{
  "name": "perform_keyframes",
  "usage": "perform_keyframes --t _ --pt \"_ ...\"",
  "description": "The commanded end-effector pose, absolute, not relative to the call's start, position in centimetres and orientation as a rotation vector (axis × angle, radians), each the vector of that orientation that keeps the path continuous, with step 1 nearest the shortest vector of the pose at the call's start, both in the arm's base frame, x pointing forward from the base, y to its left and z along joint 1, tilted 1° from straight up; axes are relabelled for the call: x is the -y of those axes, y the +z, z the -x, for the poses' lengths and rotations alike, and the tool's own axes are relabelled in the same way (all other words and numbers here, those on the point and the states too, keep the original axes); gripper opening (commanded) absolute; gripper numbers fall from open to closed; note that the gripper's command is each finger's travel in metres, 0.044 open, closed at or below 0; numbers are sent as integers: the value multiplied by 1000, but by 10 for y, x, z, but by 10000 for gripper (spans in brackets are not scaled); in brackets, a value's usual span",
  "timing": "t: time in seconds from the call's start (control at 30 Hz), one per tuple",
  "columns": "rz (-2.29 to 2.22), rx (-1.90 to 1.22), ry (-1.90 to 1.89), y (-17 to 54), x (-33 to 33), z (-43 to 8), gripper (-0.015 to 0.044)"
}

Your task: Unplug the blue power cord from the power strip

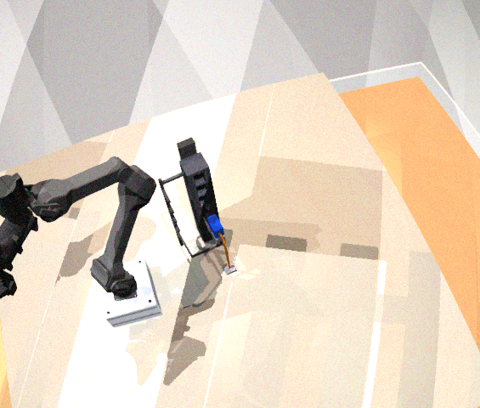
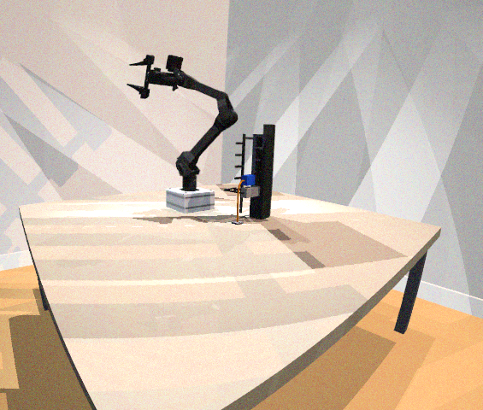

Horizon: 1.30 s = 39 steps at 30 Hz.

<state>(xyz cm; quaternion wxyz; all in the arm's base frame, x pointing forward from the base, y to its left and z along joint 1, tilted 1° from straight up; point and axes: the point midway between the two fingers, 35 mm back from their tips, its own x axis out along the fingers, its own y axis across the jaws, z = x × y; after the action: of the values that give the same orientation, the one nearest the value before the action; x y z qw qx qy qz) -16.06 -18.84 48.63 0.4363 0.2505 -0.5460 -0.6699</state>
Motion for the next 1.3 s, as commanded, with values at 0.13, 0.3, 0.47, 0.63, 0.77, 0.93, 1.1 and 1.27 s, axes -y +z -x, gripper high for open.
perform_keyframes --t 0.13,0.3,0.47,0.63,0.77,0.93,1.1,1.27 --pt "-829 1295 -1587 463 226 144 269" --pt "-1104 1152 -1485 427 275 103 160" --pt "-1300 974 -1382 399 303 42 160" --pt "-1491 742 -1312 361 320 -24 160" --pt "-1611 521 -1265 330 320 -83 160" --pt "-1705 217 -1216 290 298 -155 160" --pt "-1730 -104 -1177 253 256 -218 160" --pt "-1682 -427 -1143 217 198 -266 160"
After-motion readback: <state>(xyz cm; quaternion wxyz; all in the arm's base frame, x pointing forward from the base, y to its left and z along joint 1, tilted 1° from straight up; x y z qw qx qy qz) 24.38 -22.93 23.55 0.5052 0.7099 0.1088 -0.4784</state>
